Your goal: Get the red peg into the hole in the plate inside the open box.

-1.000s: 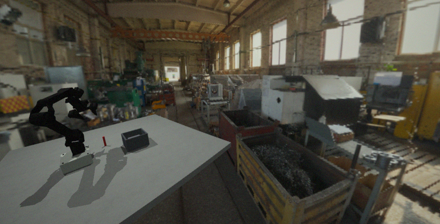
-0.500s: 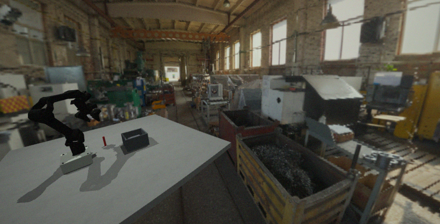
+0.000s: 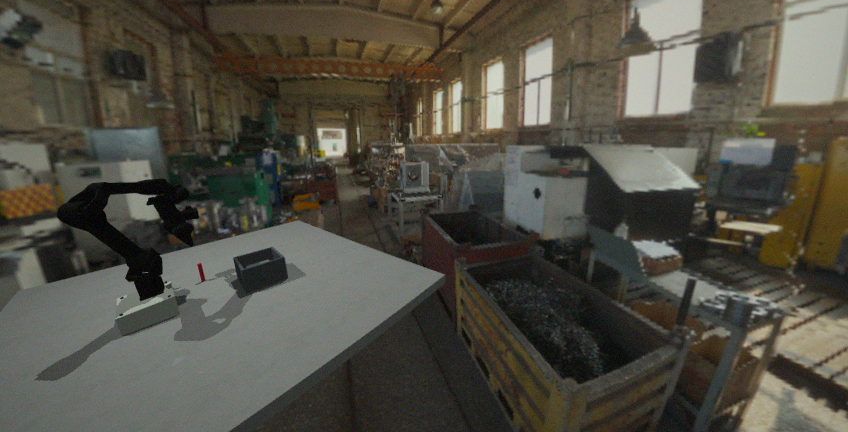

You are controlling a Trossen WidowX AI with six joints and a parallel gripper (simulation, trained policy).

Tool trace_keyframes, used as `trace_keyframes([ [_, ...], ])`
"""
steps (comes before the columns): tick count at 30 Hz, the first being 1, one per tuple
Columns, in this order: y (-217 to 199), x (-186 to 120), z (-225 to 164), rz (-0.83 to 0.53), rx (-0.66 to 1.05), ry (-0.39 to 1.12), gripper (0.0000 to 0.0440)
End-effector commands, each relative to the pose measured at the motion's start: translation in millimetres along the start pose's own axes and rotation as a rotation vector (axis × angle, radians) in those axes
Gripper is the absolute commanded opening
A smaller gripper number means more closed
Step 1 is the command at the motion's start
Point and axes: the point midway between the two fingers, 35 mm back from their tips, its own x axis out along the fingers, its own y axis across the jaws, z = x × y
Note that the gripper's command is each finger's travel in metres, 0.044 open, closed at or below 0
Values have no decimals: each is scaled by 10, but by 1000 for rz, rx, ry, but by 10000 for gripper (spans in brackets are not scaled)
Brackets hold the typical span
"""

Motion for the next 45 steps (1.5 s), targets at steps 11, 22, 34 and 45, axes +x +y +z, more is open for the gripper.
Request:
trace_keyframes([
  [11,-118,422,-41,-116,425,120,440],
  [22,-134,888,-56,-188,743,158,440],
  [34,-65,1397,-86,-151,936,128,440],
  [45,-31,1560,-163,-139,1044,173,222],
])
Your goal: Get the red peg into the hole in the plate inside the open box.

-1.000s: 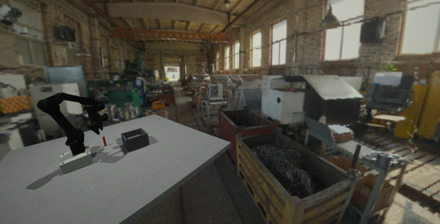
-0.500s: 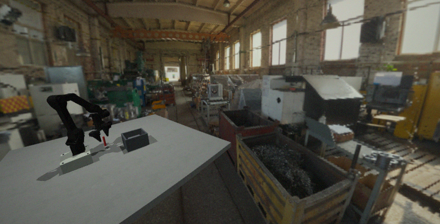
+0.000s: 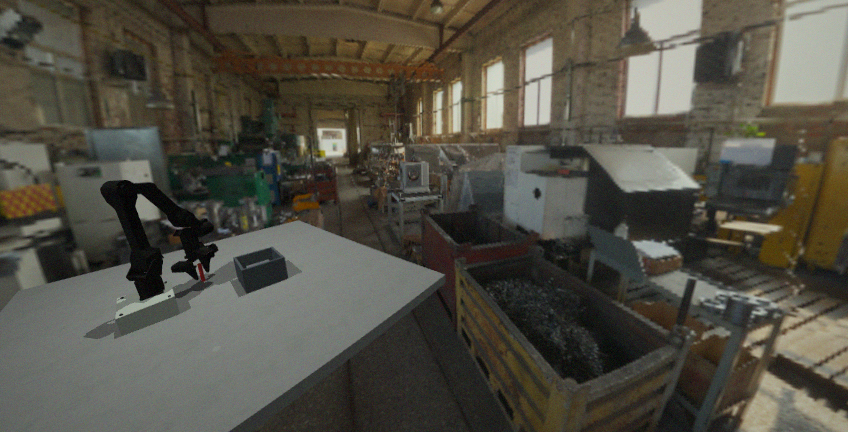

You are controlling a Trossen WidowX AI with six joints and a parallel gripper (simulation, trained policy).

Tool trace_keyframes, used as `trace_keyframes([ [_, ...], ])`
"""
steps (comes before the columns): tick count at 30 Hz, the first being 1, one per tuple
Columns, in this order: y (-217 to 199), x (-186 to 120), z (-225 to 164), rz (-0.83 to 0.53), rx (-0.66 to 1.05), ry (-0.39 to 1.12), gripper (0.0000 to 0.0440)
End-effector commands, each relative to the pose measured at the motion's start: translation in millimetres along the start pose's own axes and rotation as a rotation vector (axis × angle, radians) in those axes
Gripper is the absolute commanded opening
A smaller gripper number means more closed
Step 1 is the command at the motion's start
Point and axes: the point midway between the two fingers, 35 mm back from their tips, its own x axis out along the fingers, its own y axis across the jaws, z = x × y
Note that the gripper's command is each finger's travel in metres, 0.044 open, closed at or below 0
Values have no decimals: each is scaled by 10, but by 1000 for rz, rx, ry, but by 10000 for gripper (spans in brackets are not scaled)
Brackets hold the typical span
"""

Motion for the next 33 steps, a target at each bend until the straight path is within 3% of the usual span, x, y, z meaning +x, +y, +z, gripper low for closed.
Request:
trace_keyframes([
  [1,1,22,-15,-7,21,26,196],
  [8,37,12,-1,-19,42,73,14],
  [33,498,-899,658,111,-84,-153,0],
])
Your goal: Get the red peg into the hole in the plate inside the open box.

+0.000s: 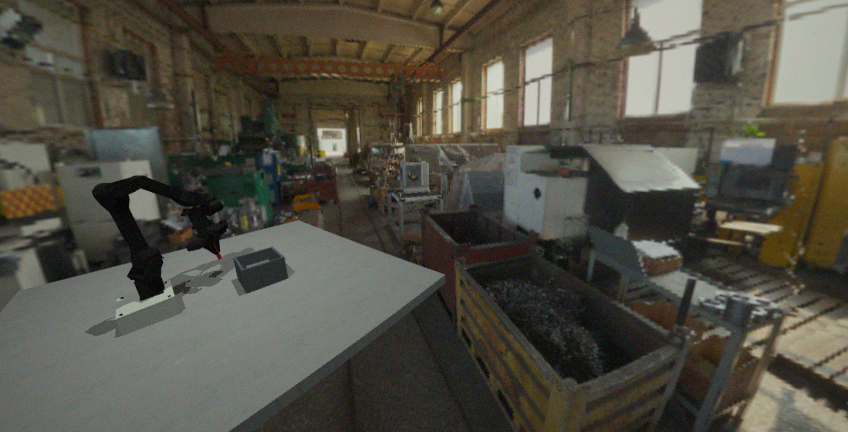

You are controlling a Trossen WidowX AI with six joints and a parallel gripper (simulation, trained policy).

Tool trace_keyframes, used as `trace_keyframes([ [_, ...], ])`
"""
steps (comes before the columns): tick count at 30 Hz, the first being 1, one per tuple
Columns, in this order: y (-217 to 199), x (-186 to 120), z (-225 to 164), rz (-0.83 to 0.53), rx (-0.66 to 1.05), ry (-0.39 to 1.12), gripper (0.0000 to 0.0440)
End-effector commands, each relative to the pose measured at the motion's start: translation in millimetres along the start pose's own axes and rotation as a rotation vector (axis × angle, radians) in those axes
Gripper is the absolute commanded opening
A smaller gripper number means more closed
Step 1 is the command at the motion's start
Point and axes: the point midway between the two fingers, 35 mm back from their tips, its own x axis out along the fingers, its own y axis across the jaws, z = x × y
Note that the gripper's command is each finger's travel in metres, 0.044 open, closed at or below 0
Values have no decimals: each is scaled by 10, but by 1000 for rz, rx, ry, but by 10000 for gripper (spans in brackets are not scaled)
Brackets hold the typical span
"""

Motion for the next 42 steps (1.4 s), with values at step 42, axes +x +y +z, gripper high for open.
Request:
trace_keyframes([
  [42,-225,43,1724,-18,269,-107,10],
])
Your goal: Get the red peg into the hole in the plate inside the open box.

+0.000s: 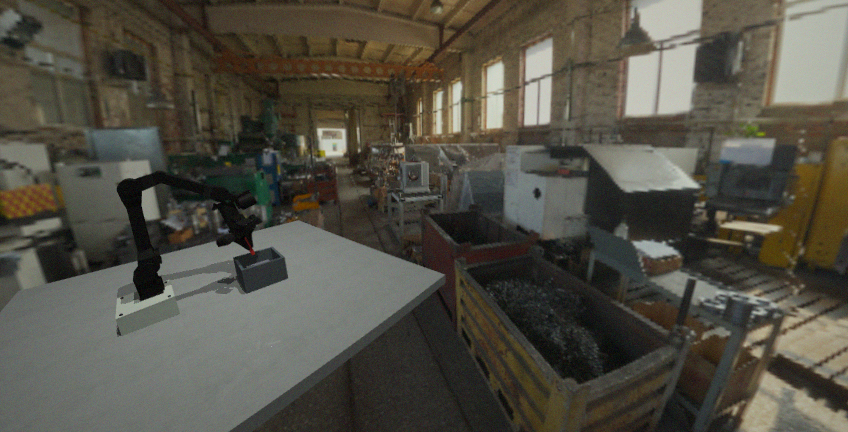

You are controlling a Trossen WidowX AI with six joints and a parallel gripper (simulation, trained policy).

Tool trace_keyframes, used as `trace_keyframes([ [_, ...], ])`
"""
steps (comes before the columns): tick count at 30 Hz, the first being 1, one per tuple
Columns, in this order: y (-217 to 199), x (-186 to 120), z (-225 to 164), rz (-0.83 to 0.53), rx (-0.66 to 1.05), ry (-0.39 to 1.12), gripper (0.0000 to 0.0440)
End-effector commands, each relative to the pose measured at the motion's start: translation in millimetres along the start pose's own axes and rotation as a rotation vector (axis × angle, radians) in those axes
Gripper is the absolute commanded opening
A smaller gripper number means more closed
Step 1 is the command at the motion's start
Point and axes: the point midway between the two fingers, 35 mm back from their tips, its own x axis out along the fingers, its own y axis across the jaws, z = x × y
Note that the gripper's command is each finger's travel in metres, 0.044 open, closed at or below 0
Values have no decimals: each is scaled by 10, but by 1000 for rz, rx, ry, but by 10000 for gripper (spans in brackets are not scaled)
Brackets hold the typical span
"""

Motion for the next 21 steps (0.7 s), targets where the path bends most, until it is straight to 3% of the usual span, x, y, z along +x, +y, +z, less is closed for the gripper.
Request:
trace_keyframes([
  [1,17,71,66,0,9,12,11],
  [10,-8,358,133,-31,25,51,15],
  [12,-22,435,132,-42,20,59,40],
  [16,-48,553,141,-64,1,73,132],
  [21,-17,621,188,-82,-15,80,143],
])
